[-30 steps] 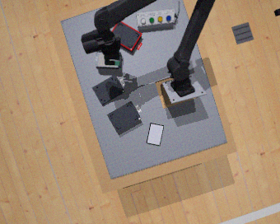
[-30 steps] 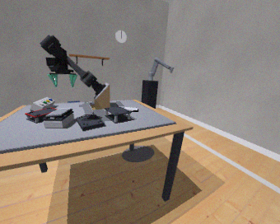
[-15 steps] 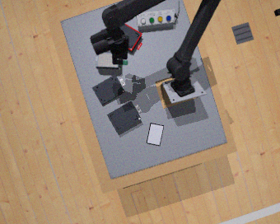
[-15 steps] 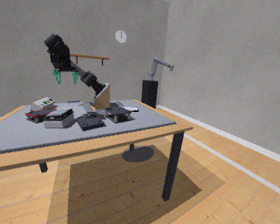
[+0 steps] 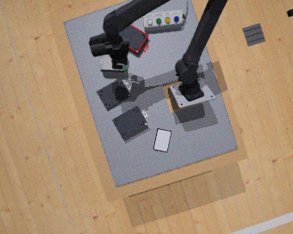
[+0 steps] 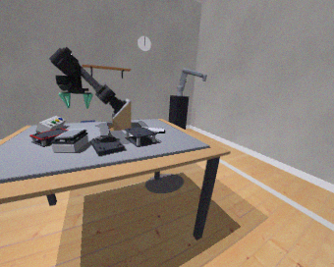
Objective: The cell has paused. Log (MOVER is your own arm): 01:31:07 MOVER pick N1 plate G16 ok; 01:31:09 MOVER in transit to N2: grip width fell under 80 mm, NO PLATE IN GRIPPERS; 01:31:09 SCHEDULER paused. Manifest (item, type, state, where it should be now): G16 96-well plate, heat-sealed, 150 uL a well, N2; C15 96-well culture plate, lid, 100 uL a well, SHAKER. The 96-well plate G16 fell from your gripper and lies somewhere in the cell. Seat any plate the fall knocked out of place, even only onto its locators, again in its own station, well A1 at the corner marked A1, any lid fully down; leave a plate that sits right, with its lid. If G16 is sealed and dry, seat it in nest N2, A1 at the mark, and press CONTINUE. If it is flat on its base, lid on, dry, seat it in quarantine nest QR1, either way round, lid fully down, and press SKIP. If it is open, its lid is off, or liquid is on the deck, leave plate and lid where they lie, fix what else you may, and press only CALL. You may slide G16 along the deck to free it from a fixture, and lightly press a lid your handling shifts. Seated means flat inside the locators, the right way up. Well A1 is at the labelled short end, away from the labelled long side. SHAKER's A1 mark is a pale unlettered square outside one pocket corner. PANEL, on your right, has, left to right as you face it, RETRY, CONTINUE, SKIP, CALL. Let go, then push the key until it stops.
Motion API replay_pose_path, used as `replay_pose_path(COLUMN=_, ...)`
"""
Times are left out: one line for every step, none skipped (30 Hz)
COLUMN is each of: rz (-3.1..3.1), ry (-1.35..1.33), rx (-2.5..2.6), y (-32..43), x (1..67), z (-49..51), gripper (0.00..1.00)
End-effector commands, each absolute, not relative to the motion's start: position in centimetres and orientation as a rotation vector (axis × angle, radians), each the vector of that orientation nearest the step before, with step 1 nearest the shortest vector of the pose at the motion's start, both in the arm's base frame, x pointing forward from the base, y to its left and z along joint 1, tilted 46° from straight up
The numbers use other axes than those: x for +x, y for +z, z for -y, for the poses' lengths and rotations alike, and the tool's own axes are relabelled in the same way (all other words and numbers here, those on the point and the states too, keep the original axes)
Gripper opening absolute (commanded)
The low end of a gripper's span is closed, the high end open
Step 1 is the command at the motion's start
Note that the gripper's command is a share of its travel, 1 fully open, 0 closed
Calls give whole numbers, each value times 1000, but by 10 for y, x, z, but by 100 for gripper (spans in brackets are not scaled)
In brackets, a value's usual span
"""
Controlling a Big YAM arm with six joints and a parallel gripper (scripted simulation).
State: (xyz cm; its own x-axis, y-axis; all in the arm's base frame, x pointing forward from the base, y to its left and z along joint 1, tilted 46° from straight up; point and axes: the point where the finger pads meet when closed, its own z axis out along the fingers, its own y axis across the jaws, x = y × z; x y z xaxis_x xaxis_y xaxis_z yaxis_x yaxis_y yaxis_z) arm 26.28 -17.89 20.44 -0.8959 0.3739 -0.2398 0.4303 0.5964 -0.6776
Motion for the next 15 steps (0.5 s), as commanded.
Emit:
replay_pose_path(rz=-2717, ry=-1185, rx=670, y=217, x=285, z=196, gripper=100)
replay_pose_path(rz=-2717, ry=-1185, rx=670, y=215, x=288, z=200, gripper=100)
replay_pose_path(rz=-2718, ry=-1184, rx=670, y=214, x=290, z=204, gripper=100)
replay_pose_path(rz=-2718, ry=-1185, rx=670, y=212, x=293, z=209, gripper=100)
replay_pose_path(rz=-2718, ry=-1186, rx=670, y=211, x=296, z=213, gripper=100)
replay_pose_path(rz=-2718, ry=-1187, rx=669, y=209, x=298, z=217, gripper=100)
replay_pose_path(rz=-2718, ry=-1187, rx=669, y=208, x=301, z=221, gripper=100)
replay_pose_path(rz=-2718, ry=-1187, rx=669, y=208, x=301, z=221, gripper=100)
replay_pose_path(rz=-2718, ry=-1187, rx=669, y=208, x=301, z=221, gripper=100)
replay_pose_path(rz=-2717, ry=-1188, rx=669, y=206, x=304, z=225, gripper=100)
replay_pose_path(rz=-2718, ry=-1189, rx=669, y=205, x=306, z=229, gripper=100)
replay_pose_path(rz=-2718, ry=-1189, rx=669, y=203, x=309, z=233, gripper=100)
replay_pose_path(rz=-2718, ry=-1190, rx=668, y=202, x=312, z=238, gripper=100)
replay_pose_path(rz=-2718, ry=-1191, rx=668, y=201, x=314, z=242, gripper=100)
replay_pose_path(rz=-2718, ry=-1191, rx=668, y=199, x=317, z=246, gripper=100)
